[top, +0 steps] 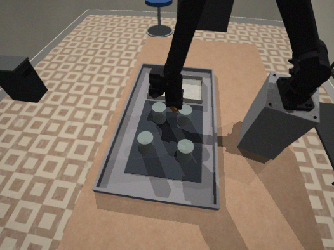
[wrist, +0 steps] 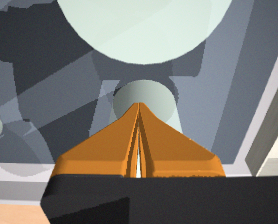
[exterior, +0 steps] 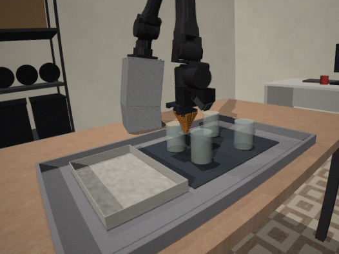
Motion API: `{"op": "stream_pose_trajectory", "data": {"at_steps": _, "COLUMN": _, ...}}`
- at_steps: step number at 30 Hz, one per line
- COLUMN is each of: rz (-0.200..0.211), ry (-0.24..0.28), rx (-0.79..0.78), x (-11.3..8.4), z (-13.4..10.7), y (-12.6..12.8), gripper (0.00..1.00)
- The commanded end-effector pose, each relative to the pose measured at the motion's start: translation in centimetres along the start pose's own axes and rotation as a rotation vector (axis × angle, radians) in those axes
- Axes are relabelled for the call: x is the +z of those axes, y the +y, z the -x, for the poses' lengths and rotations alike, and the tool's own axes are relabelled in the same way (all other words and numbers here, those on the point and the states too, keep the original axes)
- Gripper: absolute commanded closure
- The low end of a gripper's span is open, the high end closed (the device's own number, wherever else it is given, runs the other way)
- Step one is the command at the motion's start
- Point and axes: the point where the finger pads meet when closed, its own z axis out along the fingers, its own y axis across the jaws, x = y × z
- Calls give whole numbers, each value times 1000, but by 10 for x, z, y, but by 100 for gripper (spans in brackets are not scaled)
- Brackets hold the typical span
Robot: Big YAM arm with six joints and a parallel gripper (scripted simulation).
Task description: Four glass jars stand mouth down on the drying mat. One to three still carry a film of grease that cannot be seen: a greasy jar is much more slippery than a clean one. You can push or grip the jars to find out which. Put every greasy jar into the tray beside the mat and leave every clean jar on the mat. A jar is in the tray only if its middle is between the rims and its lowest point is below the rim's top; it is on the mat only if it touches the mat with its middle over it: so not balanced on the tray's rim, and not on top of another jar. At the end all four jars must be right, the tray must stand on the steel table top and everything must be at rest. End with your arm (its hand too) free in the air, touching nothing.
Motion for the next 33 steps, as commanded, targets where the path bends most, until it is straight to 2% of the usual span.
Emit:
{"op": "stream_pose_trajectory", "data": {"at_steps": 1, "rz": -3, "ry": -31, "rx": -7, "x": -8, "z": 10, "y": 0, "gripper": 100}}
{"op": "stream_pose_trajectory", "data": {"at_steps": 33, "rz": -3, "ry": -31, "rx": -7, "x": -8, "z": 6, "y": 0, "gripper": 100}}
